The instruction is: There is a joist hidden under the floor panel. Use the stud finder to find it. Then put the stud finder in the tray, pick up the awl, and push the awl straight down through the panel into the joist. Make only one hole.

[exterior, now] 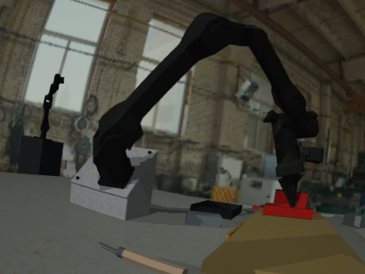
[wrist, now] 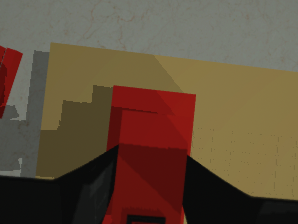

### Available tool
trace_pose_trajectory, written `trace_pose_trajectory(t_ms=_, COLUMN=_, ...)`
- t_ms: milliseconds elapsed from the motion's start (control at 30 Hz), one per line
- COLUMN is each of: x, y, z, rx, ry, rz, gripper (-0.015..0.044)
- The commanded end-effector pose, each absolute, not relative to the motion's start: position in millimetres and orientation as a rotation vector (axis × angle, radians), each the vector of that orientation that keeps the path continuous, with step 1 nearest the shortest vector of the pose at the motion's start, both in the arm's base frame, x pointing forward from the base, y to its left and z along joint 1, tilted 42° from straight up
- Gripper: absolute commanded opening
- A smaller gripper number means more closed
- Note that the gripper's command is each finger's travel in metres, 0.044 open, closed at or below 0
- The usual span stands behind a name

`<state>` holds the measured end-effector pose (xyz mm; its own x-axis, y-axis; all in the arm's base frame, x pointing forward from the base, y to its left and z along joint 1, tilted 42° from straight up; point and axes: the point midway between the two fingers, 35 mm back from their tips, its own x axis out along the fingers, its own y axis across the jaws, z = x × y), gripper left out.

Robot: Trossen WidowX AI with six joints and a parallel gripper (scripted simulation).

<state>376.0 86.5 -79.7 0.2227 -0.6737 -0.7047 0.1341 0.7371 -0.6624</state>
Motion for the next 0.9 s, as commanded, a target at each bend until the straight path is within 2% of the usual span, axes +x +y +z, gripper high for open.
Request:
trace_pose_trajectory(t_ms=0, x=377.5, y=96.9, z=-88.5, rx=-0.521, ry=1.232, rz=-0.591, gripper=0.0)
trace_pose_trajectory(t_ms=333, x=381.4, y=119.3, z=-107.8, rx=-0.519, ry=1.232, rz=-0.59, gripper=0.0)
trace_pose_trajectory(t_ms=867, x=379.6, y=109.0, z=-98.9, rx=-0.52, ry=1.232, rz=-0.59, gripper=0.0)
